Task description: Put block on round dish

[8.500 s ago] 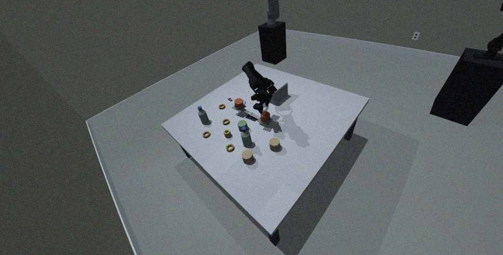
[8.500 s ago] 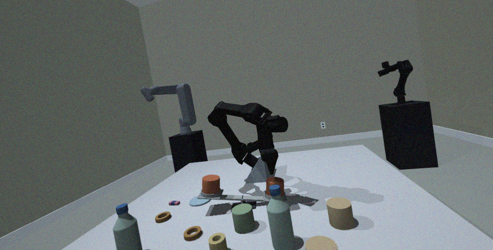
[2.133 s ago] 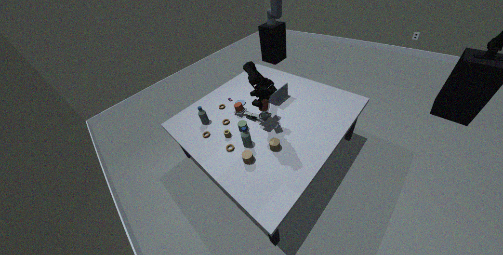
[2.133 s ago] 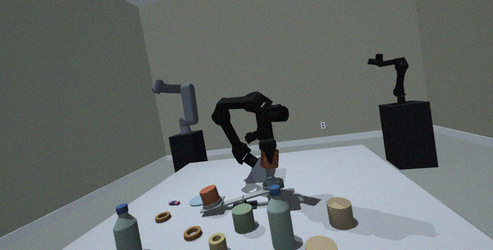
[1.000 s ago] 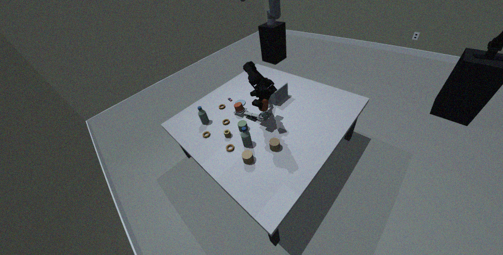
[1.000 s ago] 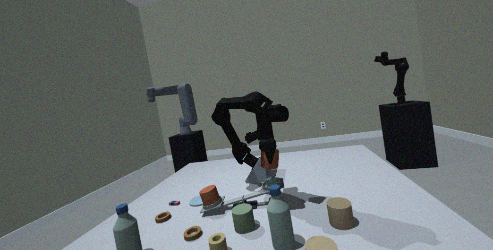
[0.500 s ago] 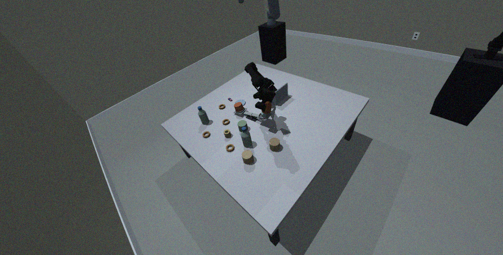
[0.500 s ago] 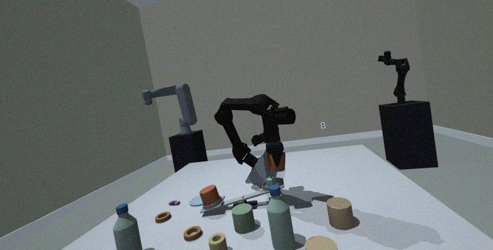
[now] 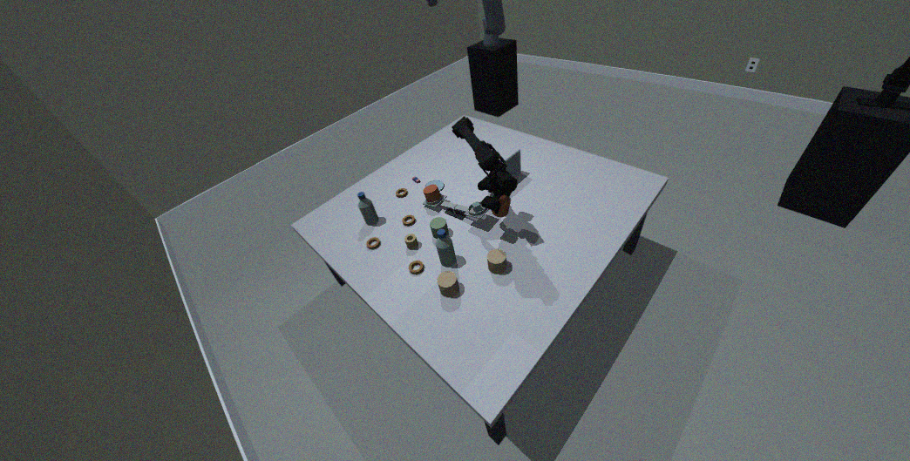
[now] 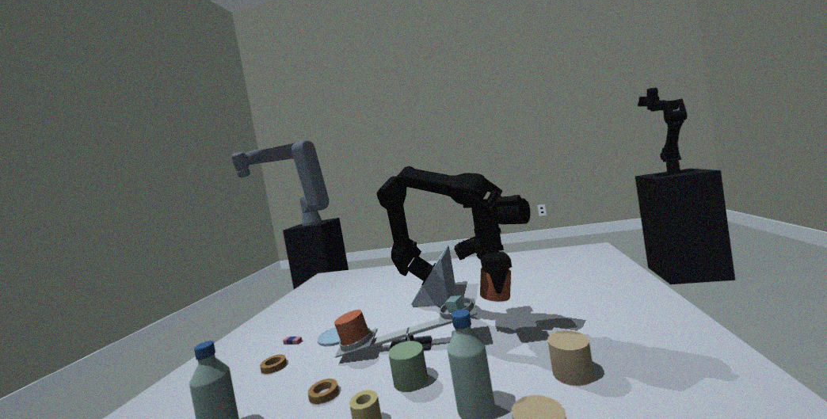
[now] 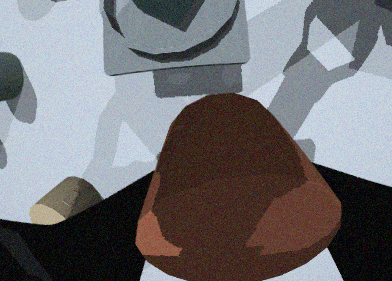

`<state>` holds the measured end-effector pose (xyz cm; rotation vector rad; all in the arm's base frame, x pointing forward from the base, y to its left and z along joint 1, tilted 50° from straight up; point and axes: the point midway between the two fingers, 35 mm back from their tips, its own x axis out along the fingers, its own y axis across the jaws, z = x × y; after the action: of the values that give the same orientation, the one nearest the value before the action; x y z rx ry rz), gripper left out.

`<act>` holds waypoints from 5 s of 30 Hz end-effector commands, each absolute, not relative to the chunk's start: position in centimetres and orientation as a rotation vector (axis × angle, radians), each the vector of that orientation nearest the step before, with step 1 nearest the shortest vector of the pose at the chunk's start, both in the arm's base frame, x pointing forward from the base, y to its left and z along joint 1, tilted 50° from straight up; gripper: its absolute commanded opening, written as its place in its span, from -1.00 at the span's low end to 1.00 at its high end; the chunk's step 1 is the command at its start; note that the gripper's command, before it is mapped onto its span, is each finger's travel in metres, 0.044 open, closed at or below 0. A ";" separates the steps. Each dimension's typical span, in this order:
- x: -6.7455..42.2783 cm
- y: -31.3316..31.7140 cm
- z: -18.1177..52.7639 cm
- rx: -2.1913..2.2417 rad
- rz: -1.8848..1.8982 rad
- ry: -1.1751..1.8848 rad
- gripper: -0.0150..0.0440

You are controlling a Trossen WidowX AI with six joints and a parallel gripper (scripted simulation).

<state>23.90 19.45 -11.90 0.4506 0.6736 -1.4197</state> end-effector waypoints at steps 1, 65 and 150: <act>22.6 19.5 -14.4 0.459 -1.419 0.672 -0.49; 22.1 19.6 -15.4 0.463 -1.403 0.675 0.82; 27.8 14.8 -2.7 -1.506 0.243 1.759 0.39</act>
<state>27.81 14.89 -2.85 -1.4845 1.7554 0.2240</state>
